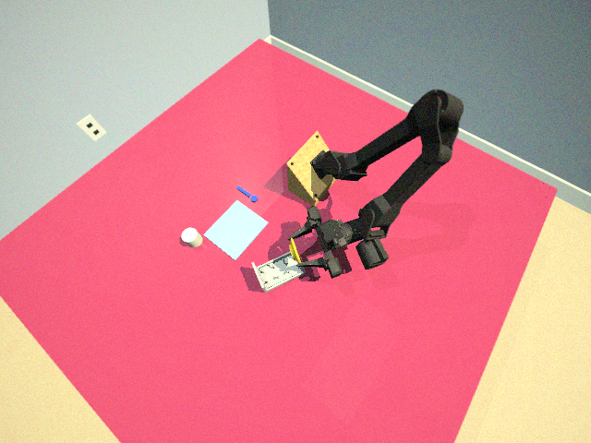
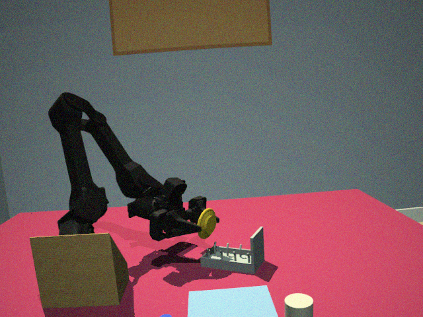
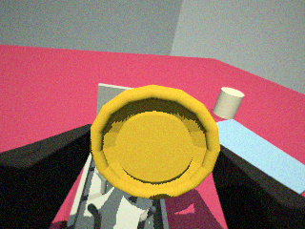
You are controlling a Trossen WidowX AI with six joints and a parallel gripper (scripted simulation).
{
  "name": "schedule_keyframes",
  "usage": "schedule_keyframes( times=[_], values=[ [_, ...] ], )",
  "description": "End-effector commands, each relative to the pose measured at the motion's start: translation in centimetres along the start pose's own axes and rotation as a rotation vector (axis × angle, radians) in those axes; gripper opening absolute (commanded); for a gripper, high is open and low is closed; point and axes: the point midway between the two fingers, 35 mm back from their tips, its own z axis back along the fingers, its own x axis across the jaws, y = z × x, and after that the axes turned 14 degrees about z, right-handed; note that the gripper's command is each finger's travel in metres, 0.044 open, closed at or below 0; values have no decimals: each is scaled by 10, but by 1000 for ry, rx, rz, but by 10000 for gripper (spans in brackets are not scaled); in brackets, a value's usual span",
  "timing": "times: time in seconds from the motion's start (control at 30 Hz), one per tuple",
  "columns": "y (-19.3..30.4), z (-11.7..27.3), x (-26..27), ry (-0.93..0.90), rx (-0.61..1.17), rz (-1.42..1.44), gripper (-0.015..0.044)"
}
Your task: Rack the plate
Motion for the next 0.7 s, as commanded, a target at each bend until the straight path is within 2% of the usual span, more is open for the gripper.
schedule_keyframes(
  times=[0.0,0.2,0.67],
  values=[
    [-2,7,0,-42,-60,-9,0],
    [-3,19,0,-103,-139,-30,0],
    [4,15,3,-104,-139,-31,0]
  ],
)
